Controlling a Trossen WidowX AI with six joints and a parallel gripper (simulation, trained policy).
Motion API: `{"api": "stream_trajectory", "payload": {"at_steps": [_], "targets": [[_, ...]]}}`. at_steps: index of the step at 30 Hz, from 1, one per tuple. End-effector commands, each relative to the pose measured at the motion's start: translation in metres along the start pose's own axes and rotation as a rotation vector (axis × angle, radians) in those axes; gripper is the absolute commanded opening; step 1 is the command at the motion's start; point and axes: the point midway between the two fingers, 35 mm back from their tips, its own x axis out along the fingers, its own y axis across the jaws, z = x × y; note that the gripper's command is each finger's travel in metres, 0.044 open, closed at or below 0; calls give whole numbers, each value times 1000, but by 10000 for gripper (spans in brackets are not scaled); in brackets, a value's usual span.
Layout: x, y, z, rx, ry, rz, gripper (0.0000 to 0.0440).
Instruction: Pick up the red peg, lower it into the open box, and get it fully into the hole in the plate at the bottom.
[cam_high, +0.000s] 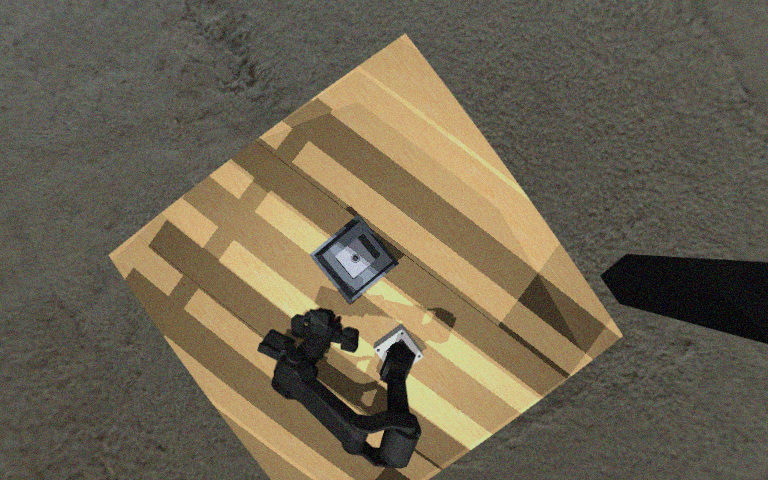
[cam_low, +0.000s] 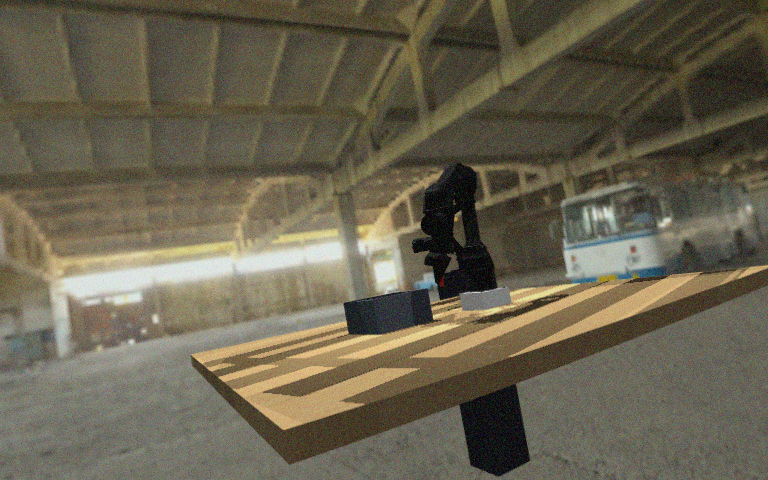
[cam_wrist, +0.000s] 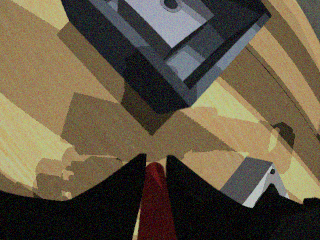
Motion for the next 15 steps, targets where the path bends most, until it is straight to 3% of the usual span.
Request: {"api": "stream_trajectory", "payload": {"at_steps": [1, 15], "targets": [[-6, -3, 18, 51, -22, 4, 0], [1, -11, 84, 209, -50, 7, 0]]}}
